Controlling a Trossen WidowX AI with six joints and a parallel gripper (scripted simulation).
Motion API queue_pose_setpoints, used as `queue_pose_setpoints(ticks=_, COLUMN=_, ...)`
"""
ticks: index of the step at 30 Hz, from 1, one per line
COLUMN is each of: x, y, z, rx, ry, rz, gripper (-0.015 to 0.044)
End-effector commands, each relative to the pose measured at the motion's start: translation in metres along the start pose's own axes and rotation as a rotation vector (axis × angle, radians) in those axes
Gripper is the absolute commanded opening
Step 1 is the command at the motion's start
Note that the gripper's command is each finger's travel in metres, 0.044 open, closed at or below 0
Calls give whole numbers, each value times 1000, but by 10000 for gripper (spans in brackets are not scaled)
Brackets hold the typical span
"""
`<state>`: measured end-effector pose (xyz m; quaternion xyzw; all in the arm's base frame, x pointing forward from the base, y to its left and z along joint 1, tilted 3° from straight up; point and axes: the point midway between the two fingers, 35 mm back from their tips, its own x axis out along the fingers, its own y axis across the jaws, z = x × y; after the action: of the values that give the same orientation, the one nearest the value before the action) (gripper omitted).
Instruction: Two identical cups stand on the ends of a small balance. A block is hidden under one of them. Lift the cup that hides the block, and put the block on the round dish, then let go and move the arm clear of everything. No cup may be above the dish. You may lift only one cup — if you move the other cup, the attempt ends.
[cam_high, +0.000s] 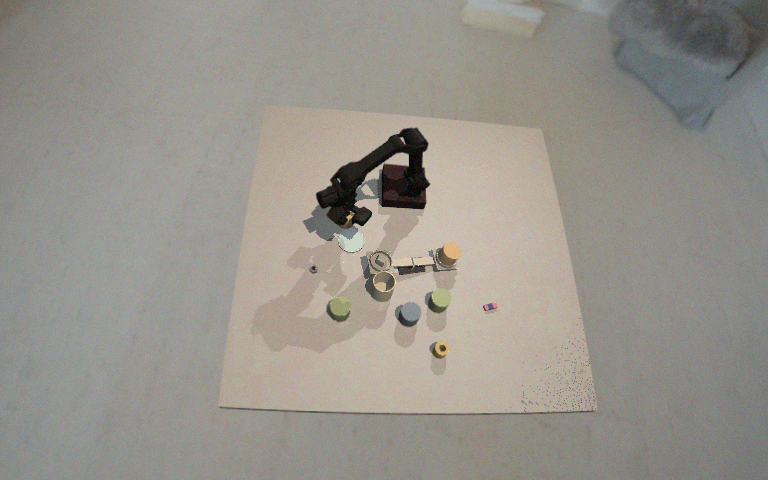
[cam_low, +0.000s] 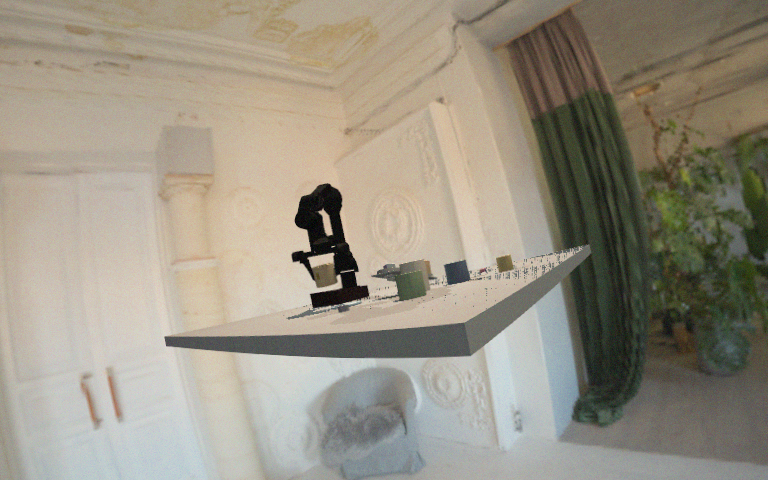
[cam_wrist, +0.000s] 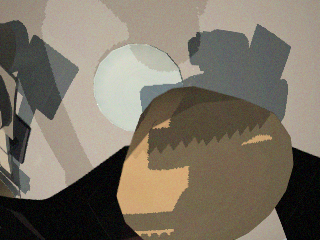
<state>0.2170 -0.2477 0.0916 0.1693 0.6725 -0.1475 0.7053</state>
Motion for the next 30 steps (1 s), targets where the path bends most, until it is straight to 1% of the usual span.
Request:
queue_pose_setpoints(ticks=1, x=5, y=-12, z=-10, rx=-6, ry=0, rz=-5, gripper=0)
queue_pose_setpoints(ticks=14, x=22, y=-43, z=-45, rx=-6, ry=2, rz=-8, gripper=0)
queue_pose_setpoints(ticks=18, x=26, y=-43, z=-45, rx=-6, ry=2, rz=-8, gripper=0)
queue_pose_setpoints(ticks=27, x=59, y=-43, z=-45, rx=-6, ry=2, rz=-7, gripper=0)
queue_pose_setpoints(ticks=30, x=62, y=-43, z=-46, rx=-6, ry=2, rz=-7, gripper=0)
